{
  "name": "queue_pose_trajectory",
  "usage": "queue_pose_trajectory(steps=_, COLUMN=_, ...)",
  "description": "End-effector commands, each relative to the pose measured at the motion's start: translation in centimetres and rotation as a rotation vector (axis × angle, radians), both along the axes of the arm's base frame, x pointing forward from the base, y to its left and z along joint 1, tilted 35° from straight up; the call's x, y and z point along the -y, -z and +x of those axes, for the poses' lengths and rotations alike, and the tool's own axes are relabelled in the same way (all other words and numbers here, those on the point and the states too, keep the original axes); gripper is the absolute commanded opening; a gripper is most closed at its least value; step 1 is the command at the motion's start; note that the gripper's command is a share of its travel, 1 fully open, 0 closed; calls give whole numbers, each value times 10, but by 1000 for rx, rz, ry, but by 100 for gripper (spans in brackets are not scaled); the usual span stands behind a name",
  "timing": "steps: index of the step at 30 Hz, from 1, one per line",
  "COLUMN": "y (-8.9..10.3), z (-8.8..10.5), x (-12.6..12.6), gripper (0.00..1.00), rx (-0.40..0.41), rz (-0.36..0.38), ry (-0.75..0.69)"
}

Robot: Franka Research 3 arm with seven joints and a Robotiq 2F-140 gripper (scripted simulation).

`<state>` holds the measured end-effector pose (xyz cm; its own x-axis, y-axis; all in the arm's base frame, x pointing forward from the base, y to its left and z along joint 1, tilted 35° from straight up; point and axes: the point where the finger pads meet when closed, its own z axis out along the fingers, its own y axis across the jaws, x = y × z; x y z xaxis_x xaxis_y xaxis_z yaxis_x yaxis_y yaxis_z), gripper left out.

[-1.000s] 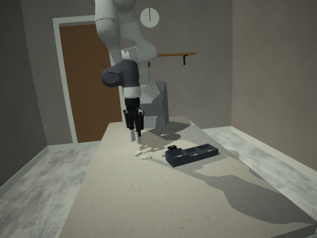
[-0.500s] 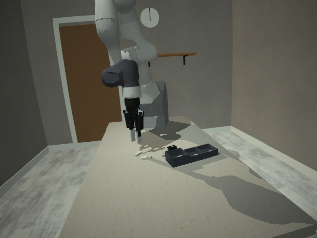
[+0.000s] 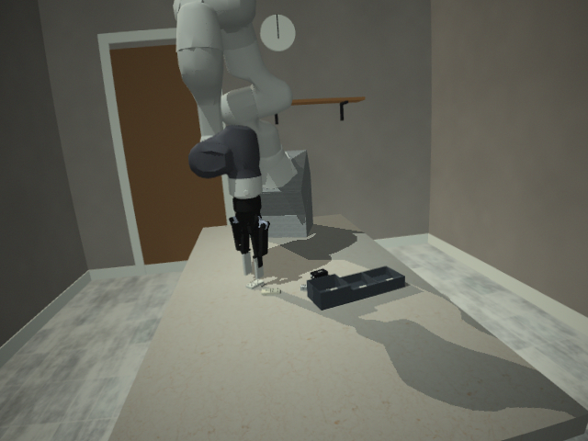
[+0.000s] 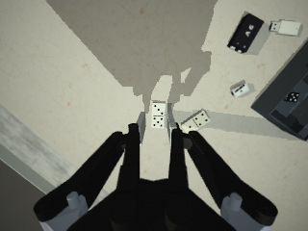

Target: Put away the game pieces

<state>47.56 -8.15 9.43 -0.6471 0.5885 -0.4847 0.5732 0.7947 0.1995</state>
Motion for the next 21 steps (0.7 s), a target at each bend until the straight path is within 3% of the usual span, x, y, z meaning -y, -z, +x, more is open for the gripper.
queue_pose_trajectory(steps=1, y=6, z=6, x=0, gripper=25, rx=64, rz=41, ry=34)
queue_pose_trajectory(steps=21, y=12, z=9, x=1, gripper=25, rx=64, rz=41, ry=34)
